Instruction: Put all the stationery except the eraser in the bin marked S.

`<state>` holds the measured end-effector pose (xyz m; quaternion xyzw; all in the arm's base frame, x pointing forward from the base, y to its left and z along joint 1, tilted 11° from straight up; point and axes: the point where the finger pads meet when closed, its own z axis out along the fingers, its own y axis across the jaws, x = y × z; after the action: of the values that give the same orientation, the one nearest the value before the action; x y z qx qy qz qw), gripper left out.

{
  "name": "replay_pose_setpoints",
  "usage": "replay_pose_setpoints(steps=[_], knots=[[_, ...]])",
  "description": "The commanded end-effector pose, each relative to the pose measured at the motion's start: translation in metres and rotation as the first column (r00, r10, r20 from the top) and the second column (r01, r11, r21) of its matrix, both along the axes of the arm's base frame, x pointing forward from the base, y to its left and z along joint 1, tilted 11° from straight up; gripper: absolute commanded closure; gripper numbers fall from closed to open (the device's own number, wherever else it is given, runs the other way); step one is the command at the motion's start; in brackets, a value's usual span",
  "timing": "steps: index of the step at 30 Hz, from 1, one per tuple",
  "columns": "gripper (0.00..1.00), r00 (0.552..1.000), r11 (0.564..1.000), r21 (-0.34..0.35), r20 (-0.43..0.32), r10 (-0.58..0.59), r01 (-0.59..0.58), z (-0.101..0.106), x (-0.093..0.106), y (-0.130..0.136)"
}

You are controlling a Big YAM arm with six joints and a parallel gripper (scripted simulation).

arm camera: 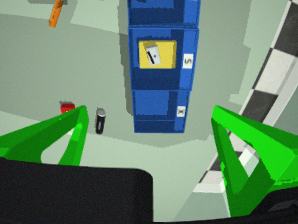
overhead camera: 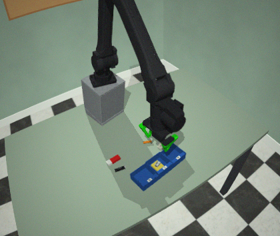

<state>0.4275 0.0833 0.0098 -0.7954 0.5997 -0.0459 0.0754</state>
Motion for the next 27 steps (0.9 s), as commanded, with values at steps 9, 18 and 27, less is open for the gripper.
replay_pose_setpoints(steps=[9, 18, 27], knots=[[0.00, 0.997, 1.000, 0.018, 0.076, -0.002, 0.000, 0.076, 0.019, -0.003], [0.00, 0.999, 1.000, 0.014, 0.052, 0.000, -0.001, 0.078, 0.016, -0.003], [0.00, 0.999, 1.000, 0.013, 0.045, 0.000, -0.001, 0.075, 0.016, -0.003]])
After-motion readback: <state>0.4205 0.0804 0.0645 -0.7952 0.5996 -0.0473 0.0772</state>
